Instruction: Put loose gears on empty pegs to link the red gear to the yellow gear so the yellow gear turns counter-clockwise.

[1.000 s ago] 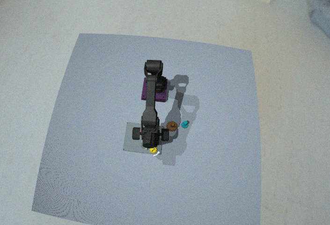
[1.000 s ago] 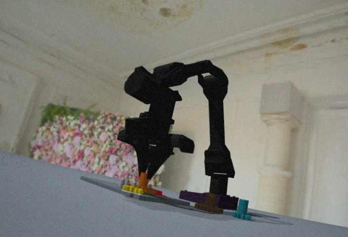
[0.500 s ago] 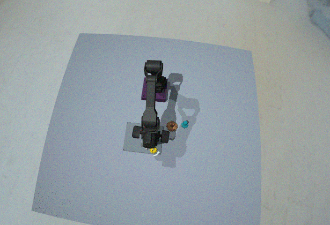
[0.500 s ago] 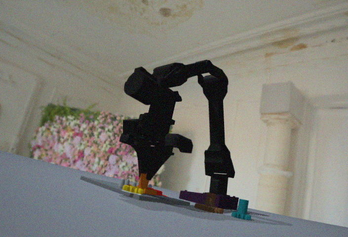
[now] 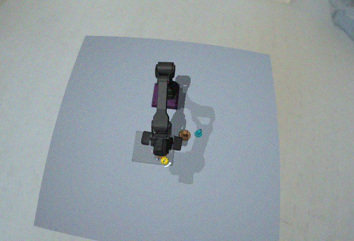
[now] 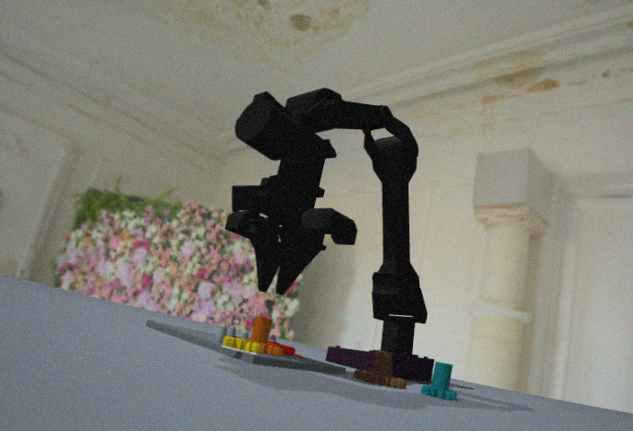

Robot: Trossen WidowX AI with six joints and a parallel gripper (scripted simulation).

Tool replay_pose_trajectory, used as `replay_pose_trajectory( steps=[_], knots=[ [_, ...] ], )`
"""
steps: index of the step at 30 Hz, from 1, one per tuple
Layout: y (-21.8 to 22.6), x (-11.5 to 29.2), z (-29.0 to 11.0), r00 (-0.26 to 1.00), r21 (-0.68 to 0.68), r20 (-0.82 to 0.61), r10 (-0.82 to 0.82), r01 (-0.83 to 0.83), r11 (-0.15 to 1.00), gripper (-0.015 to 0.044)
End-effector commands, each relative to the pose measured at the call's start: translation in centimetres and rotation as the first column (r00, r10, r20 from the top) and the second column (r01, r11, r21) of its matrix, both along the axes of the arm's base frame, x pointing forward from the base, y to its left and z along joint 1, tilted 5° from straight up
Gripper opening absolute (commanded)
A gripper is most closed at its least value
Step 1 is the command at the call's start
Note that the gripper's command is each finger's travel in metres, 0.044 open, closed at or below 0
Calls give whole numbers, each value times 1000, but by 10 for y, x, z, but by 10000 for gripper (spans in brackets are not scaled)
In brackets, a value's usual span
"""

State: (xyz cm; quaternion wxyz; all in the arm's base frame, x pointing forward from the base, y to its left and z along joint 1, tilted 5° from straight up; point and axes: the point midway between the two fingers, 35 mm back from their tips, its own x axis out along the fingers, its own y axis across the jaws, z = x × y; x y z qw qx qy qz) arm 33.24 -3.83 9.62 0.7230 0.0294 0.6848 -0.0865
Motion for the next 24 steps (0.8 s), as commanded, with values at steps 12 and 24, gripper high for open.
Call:
replay_pose_trajectory(
  steps=[12,24],
  knots=[
    [5,-7,50,1000,0,0,0,0,1000,440],
    [5,-7,50,1000,0,0,0,0,1000,440]
  ],
)
